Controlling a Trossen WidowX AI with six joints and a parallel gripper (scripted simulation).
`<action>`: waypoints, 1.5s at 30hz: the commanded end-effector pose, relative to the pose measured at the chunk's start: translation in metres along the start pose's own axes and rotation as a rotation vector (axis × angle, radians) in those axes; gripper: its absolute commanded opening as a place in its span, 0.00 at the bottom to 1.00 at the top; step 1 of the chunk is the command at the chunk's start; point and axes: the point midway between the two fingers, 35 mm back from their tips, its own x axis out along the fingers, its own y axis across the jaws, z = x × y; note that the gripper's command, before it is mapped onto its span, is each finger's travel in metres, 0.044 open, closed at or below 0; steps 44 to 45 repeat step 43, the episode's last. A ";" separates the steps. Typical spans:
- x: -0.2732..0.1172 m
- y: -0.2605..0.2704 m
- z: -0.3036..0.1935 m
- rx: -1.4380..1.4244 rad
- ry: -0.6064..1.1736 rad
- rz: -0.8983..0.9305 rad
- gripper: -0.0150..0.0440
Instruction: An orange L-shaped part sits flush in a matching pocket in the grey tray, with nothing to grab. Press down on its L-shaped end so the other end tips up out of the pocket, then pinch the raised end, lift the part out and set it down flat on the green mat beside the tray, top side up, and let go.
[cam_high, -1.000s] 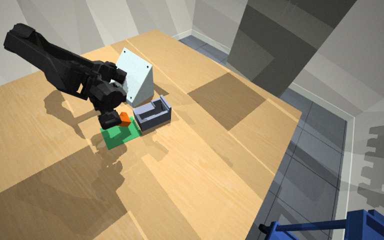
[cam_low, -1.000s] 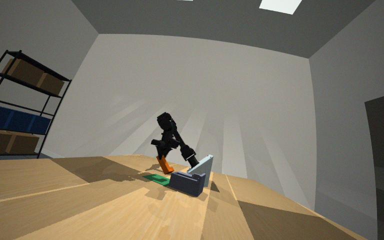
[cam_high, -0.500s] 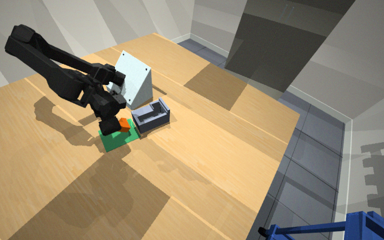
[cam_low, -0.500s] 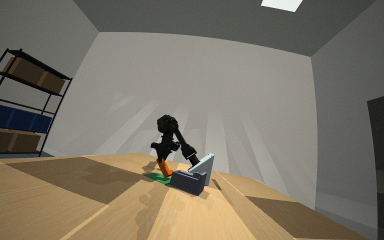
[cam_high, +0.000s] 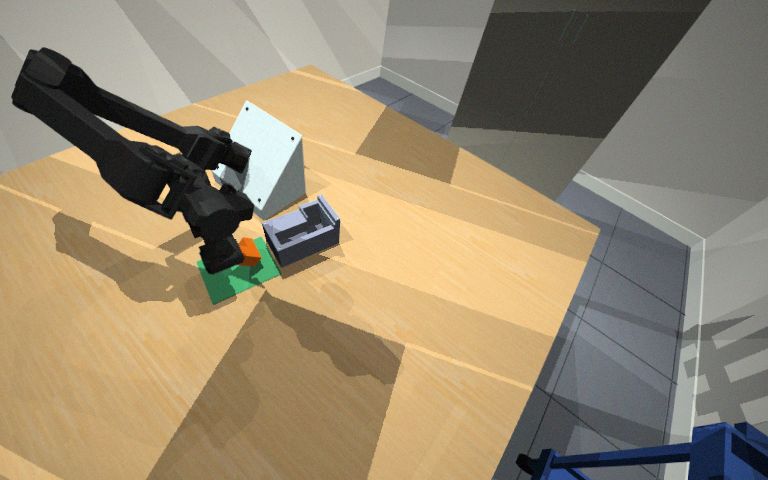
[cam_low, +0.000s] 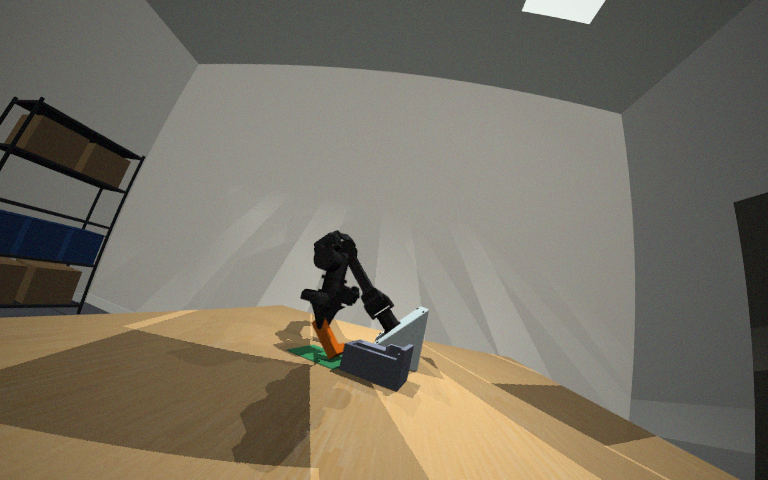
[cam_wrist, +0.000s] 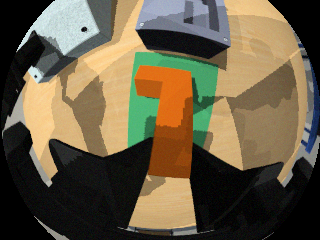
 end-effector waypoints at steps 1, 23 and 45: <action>0.000 0.000 0.000 0.000 0.000 0.000 0.34; -0.084 0.000 0.001 -0.064 -0.026 -0.051 0.93; -0.084 0.000 0.001 -0.064 -0.026 -0.051 0.93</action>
